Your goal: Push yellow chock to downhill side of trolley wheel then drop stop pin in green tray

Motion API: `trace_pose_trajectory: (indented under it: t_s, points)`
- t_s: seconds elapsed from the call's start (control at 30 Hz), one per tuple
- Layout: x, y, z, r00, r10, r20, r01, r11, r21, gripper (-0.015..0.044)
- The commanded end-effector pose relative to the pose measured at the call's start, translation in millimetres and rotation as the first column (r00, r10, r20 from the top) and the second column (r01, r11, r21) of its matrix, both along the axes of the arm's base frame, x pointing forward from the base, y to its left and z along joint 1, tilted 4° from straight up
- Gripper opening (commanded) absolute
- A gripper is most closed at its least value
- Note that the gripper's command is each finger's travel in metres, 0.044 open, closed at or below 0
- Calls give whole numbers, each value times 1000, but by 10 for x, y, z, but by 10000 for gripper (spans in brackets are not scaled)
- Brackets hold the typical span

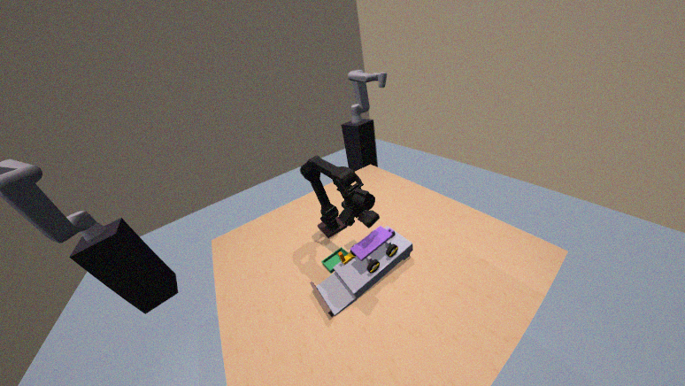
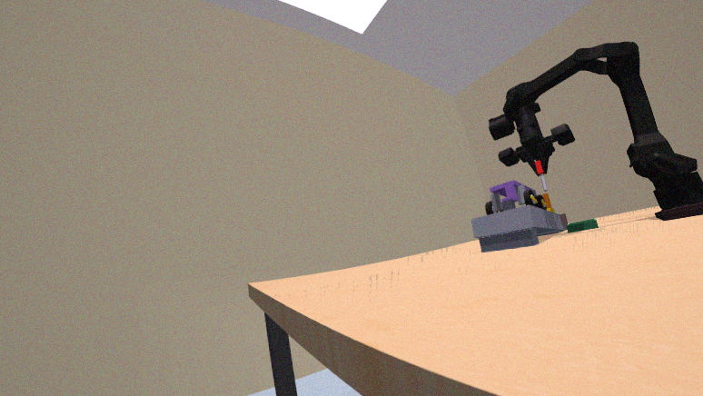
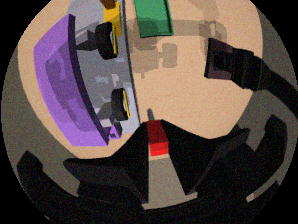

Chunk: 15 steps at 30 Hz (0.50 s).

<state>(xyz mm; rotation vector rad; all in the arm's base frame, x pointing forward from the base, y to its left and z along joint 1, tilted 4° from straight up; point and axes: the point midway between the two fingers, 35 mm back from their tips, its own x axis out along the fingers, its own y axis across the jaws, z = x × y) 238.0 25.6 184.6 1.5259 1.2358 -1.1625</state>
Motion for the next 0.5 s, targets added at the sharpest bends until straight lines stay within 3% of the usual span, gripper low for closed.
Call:
trace_pose_trajectory:
  t_s: [0.0, 0.47]
  points:
    - [-34, -158, -13, 1000, 4, 1, -4, 1000, 4, 0]
    - [-116, -677, -58, 1000, 4, 0, -4, 1000, -2, 0]
